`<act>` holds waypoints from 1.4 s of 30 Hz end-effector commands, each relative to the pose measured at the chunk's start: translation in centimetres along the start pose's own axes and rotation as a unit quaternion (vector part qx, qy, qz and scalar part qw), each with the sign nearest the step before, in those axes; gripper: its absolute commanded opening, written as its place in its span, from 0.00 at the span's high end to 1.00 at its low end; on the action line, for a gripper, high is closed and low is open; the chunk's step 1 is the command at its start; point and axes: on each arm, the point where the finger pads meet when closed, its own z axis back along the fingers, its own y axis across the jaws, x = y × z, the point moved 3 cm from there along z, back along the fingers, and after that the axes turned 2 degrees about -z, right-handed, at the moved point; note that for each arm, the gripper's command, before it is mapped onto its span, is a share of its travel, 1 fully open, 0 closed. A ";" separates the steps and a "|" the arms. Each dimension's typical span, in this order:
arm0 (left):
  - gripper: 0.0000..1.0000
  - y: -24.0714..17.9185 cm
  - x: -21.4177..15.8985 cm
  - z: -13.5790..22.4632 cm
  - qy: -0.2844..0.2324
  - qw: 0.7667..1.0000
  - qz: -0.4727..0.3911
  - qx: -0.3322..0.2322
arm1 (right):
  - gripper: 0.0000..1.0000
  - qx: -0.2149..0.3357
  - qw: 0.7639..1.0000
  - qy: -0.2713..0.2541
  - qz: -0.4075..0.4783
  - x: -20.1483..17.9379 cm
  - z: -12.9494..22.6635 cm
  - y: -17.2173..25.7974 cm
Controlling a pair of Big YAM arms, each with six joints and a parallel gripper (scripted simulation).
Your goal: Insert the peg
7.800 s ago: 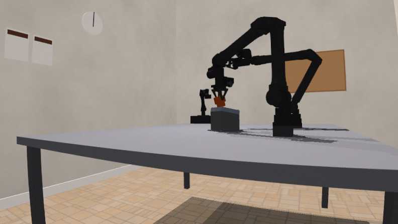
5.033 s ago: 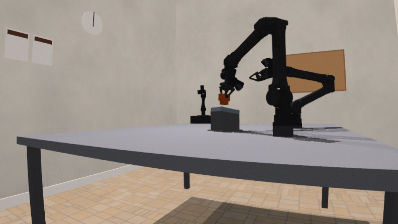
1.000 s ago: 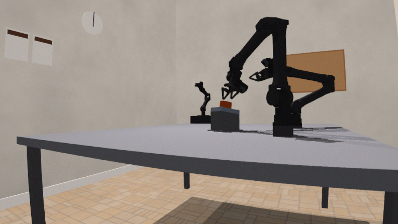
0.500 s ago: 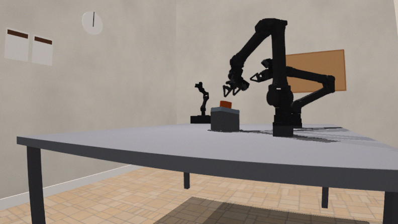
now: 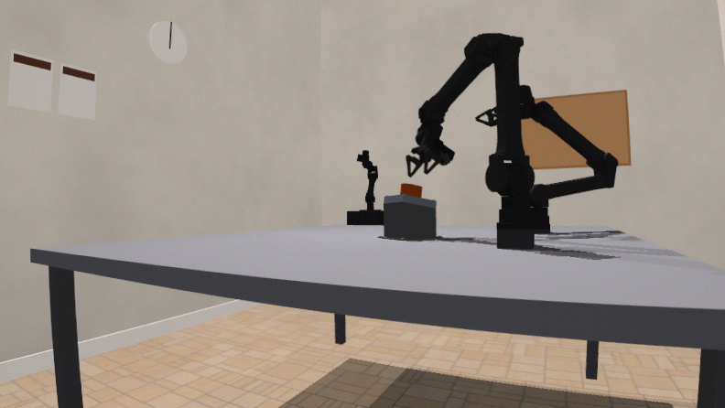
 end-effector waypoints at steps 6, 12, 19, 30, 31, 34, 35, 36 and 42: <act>0.00 0.6 -0.4 0.8 -0.002 1.000 0.009 0.009 | 0.00 -0.009 1.000 0.009 -0.005 0.8 0.0 -0.4; 0.00 0.6 -0.4 0.8 -0.002 1.000 0.009 0.009 | 0.00 -0.007 1.000 0.007 -0.005 0.9 0.0 -0.3; 0.00 0.7 -1.1 4.8 -0.011 0.999 0.026 0.047 | 0.00 -0.007 1.000 0.007 -0.005 0.9 0.0 -0.3; 0.00 1.3 0.1 5.6 -0.005 1.000 0.011 0.015 | 0.00 -0.003 1.000 0.003 -0.002 1.0 0.0 -0.2; 0.00 1.3 0.1 5.8 -0.004 1.000 0.010 0.013 | 0.00 -0.003 1.000 0.003 -0.002 1.0 0.0 -0.2; 0.00 0.8 0.0 4.4 -0.002 1.000 0.006 0.001 | 0.00 -0.003 1.000 0.003 -0.002 1.0 0.0 -0.2; 0.00 0.8 -0.1 4.4 -0.002 1.000 0.007 0.001 | 0.00 -0.003 1.000 0.003 -0.002 1.0 0.0 -0.2; 0.00 0.8 -0.2 4.3 -0.001 1.000 0.007 0.000 | 0.00 -0.003 1.000 0.003 -0.002 1.0 0.0 -0.2; 0.00 0.8 -0.2 4.3 -0.001 1.000 0.007 0.000 | 0.00 -0.003 1.000 0.003 -0.002 1.0 0.0 -0.2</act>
